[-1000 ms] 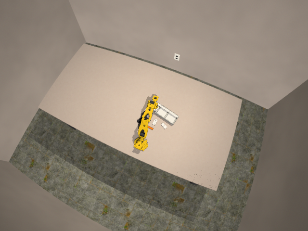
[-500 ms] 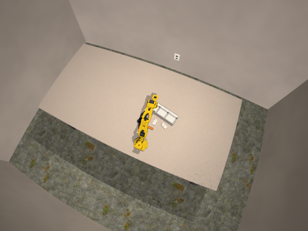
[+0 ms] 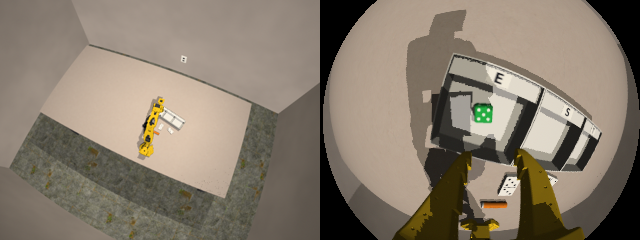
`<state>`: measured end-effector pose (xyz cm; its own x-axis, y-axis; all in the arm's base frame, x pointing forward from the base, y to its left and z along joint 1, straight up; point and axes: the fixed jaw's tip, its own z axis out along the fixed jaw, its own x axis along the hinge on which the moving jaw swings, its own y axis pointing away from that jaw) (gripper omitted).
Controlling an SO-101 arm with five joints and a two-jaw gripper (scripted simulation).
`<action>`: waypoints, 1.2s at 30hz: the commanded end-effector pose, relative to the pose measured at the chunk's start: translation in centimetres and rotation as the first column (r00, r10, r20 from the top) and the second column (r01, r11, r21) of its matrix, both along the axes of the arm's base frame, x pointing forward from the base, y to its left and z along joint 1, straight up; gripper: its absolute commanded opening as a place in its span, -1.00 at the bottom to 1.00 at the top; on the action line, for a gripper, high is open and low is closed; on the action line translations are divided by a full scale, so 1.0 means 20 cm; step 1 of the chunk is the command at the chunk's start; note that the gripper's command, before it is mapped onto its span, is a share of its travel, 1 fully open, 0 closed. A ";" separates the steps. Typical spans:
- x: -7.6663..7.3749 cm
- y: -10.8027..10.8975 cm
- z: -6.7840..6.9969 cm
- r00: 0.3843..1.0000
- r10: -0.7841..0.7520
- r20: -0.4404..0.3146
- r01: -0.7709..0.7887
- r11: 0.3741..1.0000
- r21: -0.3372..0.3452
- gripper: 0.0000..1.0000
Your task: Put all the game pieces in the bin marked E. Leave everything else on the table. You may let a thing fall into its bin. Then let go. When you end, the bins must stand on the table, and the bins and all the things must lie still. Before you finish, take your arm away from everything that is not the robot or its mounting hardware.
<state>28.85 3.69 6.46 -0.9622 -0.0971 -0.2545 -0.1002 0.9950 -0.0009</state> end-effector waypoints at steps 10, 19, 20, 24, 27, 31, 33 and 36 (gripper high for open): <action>0.03 0.00 0.11 0.997 0.006 0.081 -0.007 1.000 0.007 -0.65; 0.01 -0.04 0.10 0.996 0.051 0.070 -0.050 0.999 -0.018 -0.64; 0.01 -0.05 0.10 0.996 0.061 0.067 -0.060 0.998 -0.024 -0.64; -0.01 -0.10 0.10 0.992 0.111 0.052 -0.108 0.993 -0.050 -0.63; -0.03 -0.14 0.09 0.987 0.157 0.037 -0.154 0.985 -0.072 -0.62; -0.06 -0.21 0.09 0.973 0.229 0.009 -0.227 0.969 -0.102 -0.60; -0.08 -0.25 0.09 0.963 0.269 -0.008 -0.268 0.956 -0.116 -0.59; -0.09 -0.27 0.08 0.957 0.289 -0.017 -0.289 0.950 -0.123 -0.58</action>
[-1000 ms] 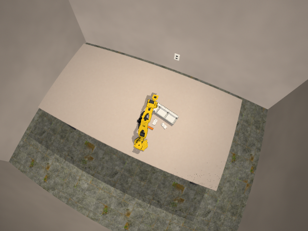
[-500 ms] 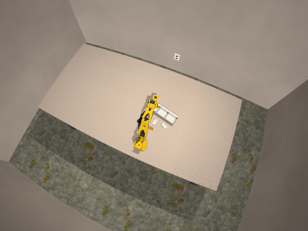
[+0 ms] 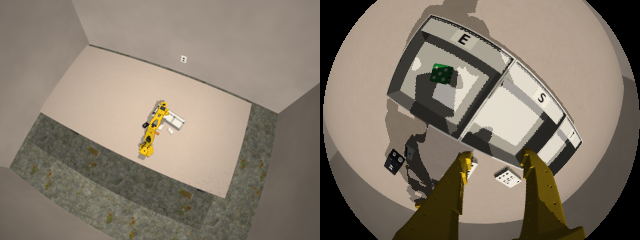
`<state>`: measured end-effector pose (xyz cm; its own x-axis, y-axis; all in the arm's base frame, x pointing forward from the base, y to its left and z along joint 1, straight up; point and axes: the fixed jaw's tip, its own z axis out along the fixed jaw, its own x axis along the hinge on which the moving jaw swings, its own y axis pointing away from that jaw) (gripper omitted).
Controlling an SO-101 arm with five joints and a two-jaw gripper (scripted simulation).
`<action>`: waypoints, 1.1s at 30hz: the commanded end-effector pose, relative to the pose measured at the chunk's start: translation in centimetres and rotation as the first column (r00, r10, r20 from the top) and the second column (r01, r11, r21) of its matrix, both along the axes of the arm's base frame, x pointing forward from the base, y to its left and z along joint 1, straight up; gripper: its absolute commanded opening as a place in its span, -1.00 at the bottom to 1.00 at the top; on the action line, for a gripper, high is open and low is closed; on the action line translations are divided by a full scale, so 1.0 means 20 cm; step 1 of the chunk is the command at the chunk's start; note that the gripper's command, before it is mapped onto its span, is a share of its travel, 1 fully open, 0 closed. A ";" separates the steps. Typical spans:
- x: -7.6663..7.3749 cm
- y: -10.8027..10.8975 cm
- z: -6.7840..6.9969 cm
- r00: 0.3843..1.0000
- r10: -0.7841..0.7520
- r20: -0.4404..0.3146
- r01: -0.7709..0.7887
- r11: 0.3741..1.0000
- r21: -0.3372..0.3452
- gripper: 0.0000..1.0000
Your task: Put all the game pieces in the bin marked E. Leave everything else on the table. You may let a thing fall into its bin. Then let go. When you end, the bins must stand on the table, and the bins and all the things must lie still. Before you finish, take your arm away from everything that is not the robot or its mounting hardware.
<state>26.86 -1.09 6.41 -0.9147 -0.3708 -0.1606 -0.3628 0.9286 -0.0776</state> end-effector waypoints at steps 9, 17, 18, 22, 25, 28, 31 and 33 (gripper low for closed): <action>-0.12 -0.19 0.07 0.971 0.239 0.001 -0.239 0.968 -0.077 -0.53; -0.21 -0.29 0.06 0.927 0.371 -0.053 -0.375 0.923 -0.091 -0.50; -0.22 -0.30 0.05 0.918 0.391 -0.062 -0.396 0.914 -0.092 -0.49; -0.28 -0.35 0.05 0.881 0.464 -0.091 -0.472 0.877 -0.090 -0.47; -0.32 -0.37 0.04 0.853 0.511 -0.109 -0.520 0.850 -0.085 -0.46; -0.35 -0.40 0.04 0.827 0.549 -0.123 -0.560 0.825 -0.079 -0.45; -0.38 -0.41 0.03 0.804 0.580 -0.133 -0.591 0.803 -0.074 -0.44; -0.39 -0.42 0.03 0.797 0.588 -0.136 -0.600 0.797 -0.072 -0.44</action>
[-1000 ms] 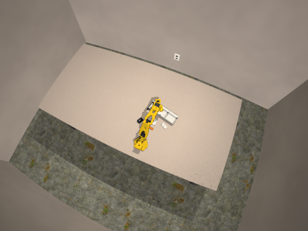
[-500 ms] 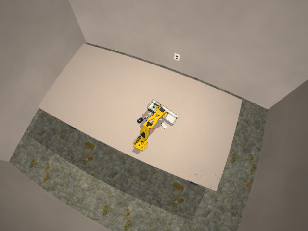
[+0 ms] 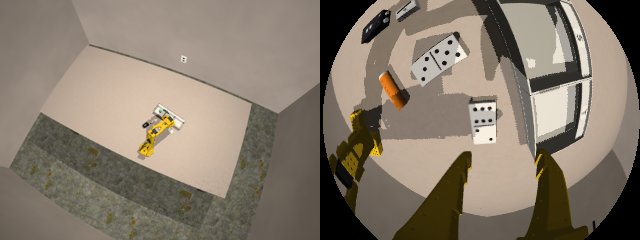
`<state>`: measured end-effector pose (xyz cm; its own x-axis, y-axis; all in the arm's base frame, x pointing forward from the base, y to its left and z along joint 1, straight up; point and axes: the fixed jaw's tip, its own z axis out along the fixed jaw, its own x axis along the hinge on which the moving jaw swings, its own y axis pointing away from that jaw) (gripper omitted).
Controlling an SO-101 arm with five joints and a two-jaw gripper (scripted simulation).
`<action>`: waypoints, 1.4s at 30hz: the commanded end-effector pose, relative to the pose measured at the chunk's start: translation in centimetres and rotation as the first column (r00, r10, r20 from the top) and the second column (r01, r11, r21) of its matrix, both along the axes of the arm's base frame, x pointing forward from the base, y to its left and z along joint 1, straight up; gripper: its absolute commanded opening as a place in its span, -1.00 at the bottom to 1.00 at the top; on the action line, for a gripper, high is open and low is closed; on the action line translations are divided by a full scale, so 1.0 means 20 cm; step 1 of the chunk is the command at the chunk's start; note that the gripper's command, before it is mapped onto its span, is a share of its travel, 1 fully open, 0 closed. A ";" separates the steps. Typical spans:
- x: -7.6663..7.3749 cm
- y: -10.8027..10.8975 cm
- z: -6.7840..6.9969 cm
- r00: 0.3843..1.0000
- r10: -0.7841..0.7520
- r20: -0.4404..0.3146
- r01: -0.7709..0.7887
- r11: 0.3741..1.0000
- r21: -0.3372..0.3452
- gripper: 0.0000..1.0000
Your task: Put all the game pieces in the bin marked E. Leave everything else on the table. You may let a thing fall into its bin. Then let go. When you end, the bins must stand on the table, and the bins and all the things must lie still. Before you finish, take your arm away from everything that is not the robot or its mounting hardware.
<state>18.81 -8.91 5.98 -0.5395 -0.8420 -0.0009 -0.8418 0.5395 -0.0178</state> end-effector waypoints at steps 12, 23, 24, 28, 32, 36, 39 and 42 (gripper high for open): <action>-0.03 -0.05 0.05 0.995 0.082 0.051 -0.080 0.996 -0.035 -0.43; -0.05 -0.06 0.03 0.995 0.089 0.033 -0.089 0.996 -0.024 -0.43; -0.05 -0.06 0.03 0.995 0.089 0.033 -0.089 0.996 -0.024 -0.43; -0.05 -0.06 0.03 0.995 0.089 0.033 -0.089 0.996 -0.024 -0.43; -0.05 -0.06 0.03 0.995 0.089 0.033 -0.089 0.996 -0.024 -0.43; -0.05 -0.06 0.03 0.995 0.089 0.033 -0.089 0.996 -0.024 -0.43; -0.05 -0.06 0.03 0.995 0.089 0.033 -0.089 0.996 -0.024 -0.43; -0.04 -0.06 0.02 0.995 0.089 0.033 -0.089 0.996 -0.024 -0.43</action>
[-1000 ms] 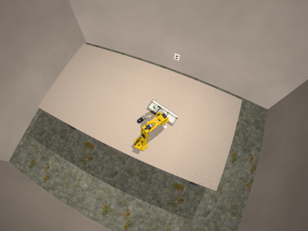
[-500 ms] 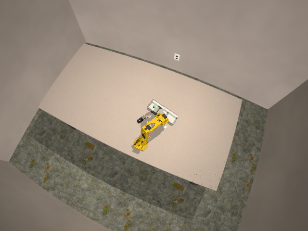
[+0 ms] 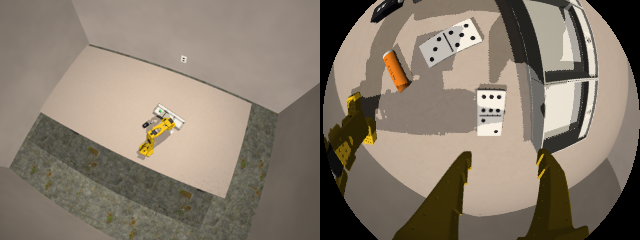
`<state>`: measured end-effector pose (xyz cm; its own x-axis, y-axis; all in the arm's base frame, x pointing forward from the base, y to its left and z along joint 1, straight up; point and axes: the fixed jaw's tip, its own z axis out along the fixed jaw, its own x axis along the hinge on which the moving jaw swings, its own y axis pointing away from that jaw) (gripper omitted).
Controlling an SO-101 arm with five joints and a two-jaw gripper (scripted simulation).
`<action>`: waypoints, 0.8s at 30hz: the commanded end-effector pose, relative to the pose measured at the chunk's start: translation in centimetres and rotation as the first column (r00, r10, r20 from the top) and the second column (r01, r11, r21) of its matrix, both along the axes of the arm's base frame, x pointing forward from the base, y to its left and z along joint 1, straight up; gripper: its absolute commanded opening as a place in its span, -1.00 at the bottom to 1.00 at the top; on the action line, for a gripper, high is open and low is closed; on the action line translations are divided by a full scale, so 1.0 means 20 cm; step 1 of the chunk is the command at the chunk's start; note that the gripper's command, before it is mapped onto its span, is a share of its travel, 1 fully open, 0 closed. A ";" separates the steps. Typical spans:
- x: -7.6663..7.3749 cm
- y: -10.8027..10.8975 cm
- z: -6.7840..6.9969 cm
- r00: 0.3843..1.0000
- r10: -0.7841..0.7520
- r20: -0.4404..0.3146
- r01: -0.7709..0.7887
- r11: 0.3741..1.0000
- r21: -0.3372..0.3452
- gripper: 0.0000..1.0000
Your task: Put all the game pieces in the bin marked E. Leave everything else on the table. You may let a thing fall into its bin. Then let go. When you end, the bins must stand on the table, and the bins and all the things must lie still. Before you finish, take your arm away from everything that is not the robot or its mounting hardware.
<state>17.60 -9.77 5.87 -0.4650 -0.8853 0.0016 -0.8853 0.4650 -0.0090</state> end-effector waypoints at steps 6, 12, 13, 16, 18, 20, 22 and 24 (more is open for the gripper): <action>0.02 -0.02 0.00 0.999 0.003 0.043 -0.002 1.000 -0.023 -0.43; 0.02 -0.02 -0.03 0.999 0.003 0.043 -0.002 1.000 -0.023 -0.43; 0.03 -0.02 -0.04 0.999 0.003 0.043 -0.002 1.000 -0.023 -0.43; 0.03 -0.02 -0.07 0.999 0.003 0.043 -0.002 1.000 -0.023 -0.43; 0.03 -0.02 -0.09 0.999 0.003 0.043 -0.002 1.000 -0.023 -0.43; 0.03 -0.02 -0.12 0.999 0.003 0.043 -0.002 1.000 -0.023 -0.43; 0.03 -0.02 -0.14 0.999 0.003 0.043 -0.002 1.000 -0.023 -0.43; 0.03 -0.02 -0.15 0.999 0.003 0.043 -0.002 1.000 -0.023 -0.43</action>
